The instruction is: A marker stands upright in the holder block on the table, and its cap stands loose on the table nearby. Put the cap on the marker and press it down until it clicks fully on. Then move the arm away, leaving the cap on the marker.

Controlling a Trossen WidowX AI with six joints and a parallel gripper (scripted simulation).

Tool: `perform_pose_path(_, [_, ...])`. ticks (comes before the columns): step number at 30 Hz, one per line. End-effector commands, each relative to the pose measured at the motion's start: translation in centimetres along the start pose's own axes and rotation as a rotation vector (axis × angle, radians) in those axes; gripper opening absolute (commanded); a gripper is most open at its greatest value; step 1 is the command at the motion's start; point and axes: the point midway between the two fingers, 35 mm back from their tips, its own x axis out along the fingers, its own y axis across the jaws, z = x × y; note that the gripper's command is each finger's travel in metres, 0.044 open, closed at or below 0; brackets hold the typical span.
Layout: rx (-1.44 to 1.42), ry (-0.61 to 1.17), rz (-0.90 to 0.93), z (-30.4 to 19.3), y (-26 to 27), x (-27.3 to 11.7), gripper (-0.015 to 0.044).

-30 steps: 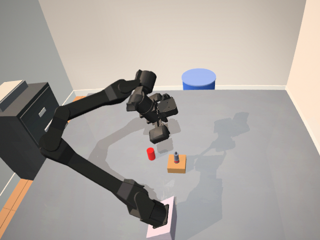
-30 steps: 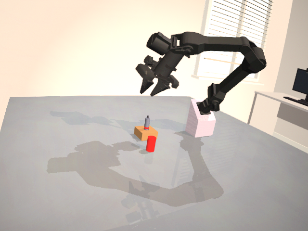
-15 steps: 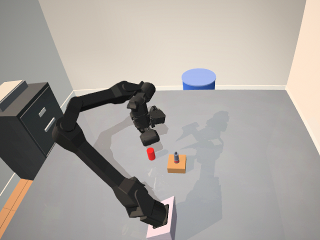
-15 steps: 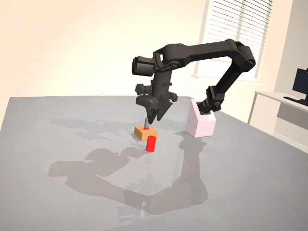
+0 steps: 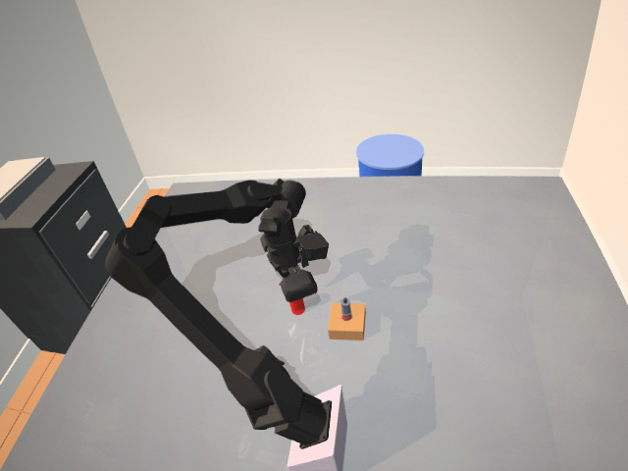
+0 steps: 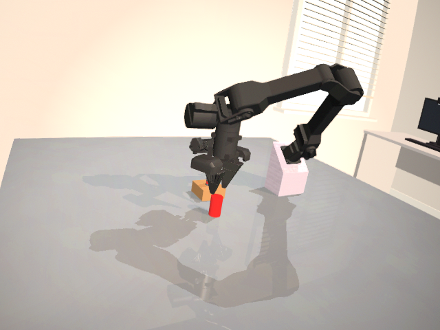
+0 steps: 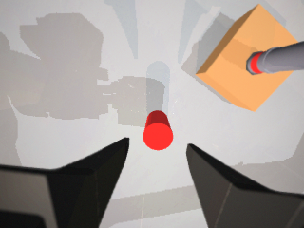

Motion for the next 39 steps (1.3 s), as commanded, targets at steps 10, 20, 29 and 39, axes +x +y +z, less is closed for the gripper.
perform_pose_path(10, [0.004, 0.005, 0.000, 0.0, 0.0, 2.1, 0.0255])
perform_pose_path(20, [0.004, 0.006, 0.000, 0.0, 0.0, 3.7, 0.0255])
perform_pose_path(29, [0.004, 0.007, 0.001, -0.1, 0.0, 5.1, 0.0255])
perform_pose_path(39, [0.004, 0.008, 0.001, -0.1, 0.0, 5.2, 0.0124])
